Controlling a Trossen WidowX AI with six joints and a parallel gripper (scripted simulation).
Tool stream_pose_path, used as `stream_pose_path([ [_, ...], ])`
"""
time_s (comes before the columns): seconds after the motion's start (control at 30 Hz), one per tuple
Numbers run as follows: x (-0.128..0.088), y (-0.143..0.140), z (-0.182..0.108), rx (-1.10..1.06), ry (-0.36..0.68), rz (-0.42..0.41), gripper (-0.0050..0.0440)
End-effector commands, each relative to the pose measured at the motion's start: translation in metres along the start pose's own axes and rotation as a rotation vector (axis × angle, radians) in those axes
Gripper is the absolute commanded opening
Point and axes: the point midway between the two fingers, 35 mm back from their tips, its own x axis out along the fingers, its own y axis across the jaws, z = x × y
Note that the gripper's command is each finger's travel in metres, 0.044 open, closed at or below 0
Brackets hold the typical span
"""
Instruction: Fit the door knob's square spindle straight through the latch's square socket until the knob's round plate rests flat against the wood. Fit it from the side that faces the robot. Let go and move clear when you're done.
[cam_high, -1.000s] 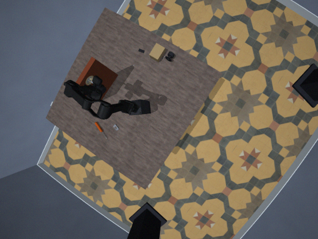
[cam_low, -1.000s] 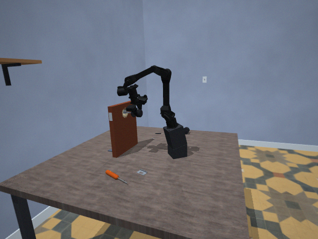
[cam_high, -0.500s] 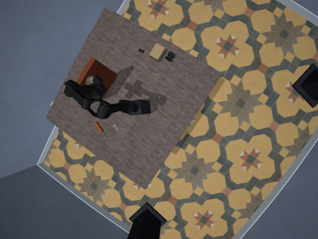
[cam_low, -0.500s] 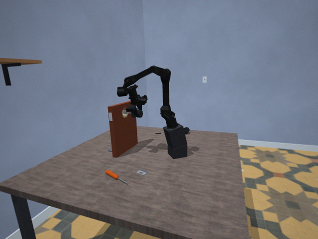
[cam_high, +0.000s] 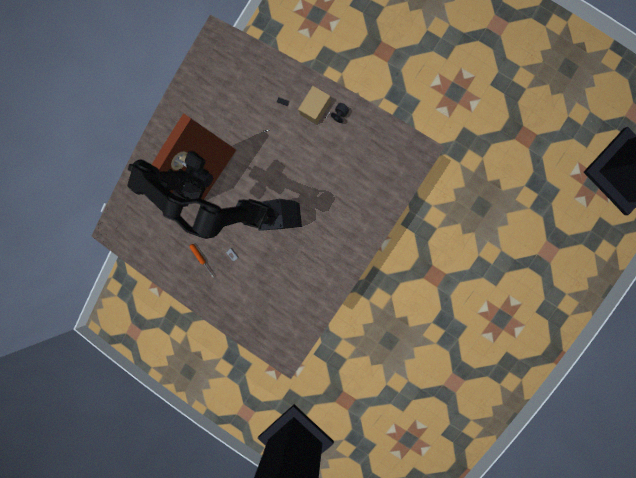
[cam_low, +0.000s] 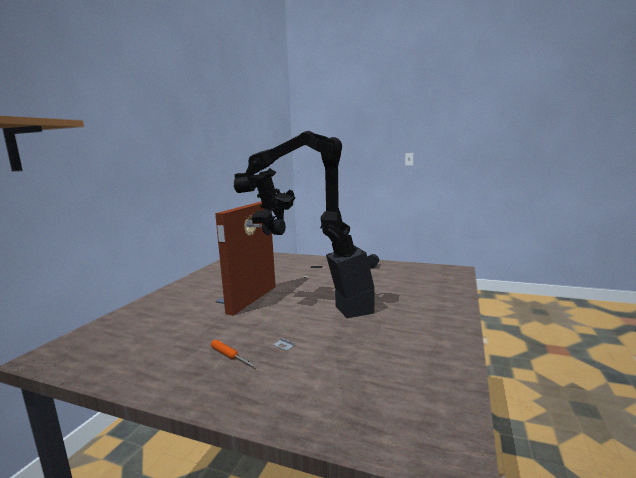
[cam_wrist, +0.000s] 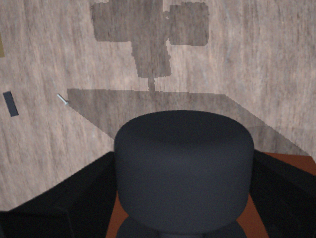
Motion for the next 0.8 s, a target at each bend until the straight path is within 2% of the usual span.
stream_pose_path([
  [0.0,-0.0047,0.0009,-0.0025,0.006,0.020,0.001,0.0000],
  [0.77,-0.0043,0.0010,-0.0053,0.007,0.020,0.003,0.0000],
])
